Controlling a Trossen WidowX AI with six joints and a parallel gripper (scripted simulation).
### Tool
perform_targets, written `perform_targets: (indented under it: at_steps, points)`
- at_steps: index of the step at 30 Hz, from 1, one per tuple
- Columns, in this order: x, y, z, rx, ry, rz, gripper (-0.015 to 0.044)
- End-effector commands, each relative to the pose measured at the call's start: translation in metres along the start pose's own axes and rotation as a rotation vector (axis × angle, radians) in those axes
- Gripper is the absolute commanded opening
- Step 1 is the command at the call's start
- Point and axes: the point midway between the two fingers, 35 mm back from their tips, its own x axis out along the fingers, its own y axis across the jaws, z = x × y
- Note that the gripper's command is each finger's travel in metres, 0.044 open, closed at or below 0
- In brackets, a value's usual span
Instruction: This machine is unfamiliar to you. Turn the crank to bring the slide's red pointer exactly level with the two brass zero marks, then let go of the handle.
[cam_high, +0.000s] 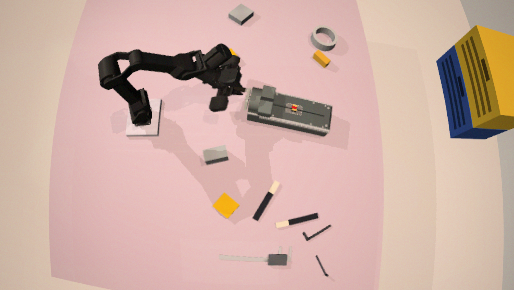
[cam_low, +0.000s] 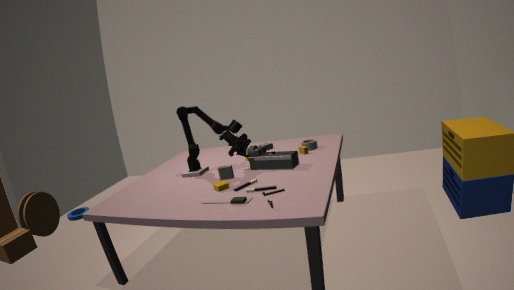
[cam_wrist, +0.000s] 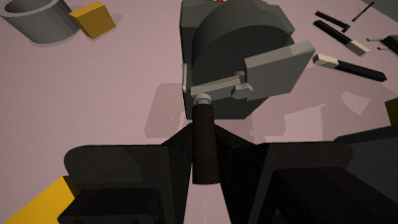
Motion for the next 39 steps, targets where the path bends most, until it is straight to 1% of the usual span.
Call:
perform_targets:
  at_steps: [1,37,39]
  points:
    - [-0.0013,0.0006,0.0012,0.001,-0.004,0.005,0.0000]
    - [-0.0004,0.0003,0.0003,0.000,-0.001,0.002,0.0000]
    - [-0.0004,0.0003,0.0003,0.000,-0.001,0.002,0.0053]
